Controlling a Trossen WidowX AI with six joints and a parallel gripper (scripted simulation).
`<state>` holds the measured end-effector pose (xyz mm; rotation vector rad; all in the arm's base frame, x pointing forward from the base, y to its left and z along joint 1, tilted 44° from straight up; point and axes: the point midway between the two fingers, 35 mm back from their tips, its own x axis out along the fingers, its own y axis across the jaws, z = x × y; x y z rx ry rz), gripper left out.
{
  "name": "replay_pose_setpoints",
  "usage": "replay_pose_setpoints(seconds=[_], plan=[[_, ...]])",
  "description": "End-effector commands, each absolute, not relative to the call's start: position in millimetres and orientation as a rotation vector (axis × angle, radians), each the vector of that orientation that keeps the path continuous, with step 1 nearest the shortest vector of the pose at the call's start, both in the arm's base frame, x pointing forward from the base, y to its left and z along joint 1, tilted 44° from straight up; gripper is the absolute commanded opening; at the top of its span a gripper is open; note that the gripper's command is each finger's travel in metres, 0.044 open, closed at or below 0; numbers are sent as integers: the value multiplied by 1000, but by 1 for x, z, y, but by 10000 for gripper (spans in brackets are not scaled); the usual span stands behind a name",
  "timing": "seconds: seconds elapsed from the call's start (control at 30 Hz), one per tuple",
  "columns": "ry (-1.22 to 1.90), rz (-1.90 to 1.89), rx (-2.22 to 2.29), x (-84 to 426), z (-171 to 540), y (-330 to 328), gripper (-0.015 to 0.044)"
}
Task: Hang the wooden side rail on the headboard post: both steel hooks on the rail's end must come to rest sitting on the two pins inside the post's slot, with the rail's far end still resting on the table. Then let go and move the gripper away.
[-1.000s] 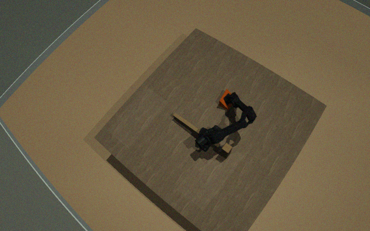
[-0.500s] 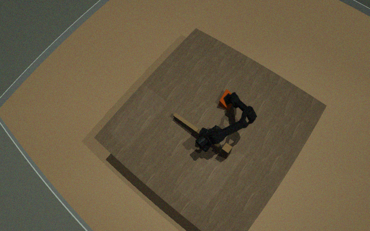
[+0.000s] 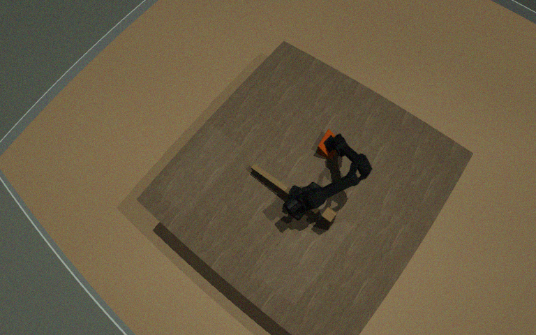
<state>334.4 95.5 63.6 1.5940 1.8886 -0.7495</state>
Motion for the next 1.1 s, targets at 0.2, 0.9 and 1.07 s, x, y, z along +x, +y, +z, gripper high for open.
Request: replay_pose_setpoints(seconds=[0.2,0.9,1.07], plan=[[1882,-752,1601,335,66,95,0],[1882,-752,1601,335,68,97,0],[1882,-752,1601,335,68,97,0]])
